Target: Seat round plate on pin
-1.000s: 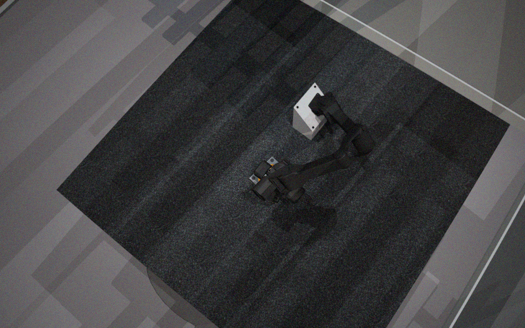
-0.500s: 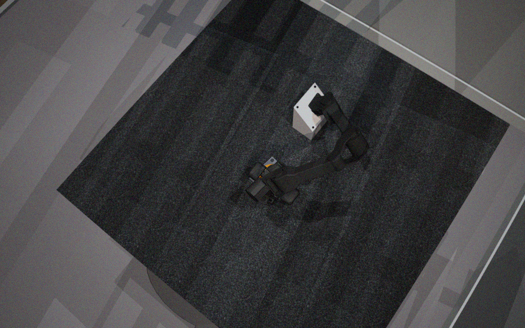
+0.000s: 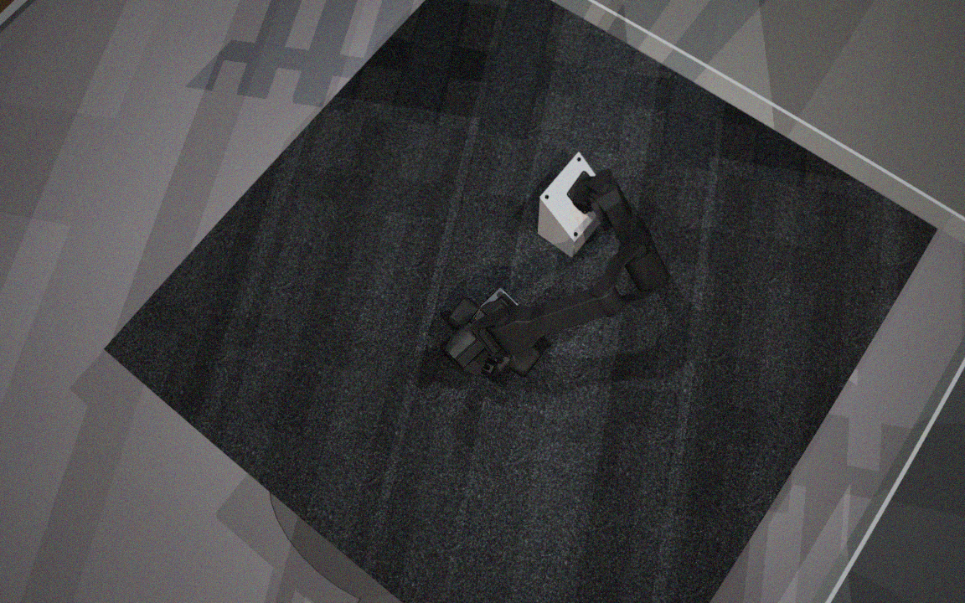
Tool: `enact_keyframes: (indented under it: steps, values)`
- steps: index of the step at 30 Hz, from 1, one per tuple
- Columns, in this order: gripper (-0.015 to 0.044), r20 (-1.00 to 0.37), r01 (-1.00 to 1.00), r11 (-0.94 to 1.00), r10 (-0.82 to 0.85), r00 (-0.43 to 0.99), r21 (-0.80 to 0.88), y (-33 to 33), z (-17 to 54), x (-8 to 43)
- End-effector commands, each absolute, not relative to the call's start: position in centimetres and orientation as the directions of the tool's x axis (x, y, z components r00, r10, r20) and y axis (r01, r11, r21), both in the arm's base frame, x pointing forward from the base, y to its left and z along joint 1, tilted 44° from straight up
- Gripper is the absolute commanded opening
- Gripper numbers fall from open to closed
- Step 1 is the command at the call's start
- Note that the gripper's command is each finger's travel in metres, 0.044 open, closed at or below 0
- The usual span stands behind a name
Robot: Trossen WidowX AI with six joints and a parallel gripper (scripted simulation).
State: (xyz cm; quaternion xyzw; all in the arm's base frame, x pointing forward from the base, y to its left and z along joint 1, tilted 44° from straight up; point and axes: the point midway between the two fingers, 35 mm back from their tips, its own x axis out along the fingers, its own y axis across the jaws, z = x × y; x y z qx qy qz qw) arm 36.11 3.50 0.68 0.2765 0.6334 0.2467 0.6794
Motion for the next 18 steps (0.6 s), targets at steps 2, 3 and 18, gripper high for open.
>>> enact_keyframes:
  steps: [2, 3, 18]
  values:
    - [0.0000, -0.726, 0.012, 0.728, 0.683, 0.079, 0.686, 2.9, 0.3, 36.5]
    - [0.0000, -0.726, 0.012, 0.728, 0.683, 0.079, 0.686, 2.9, 0.3, 36.5]
    - [0.0000, -0.726, 0.012, 0.728, 0.683, 0.079, 0.685, 2.2, -0.6, 36.7]
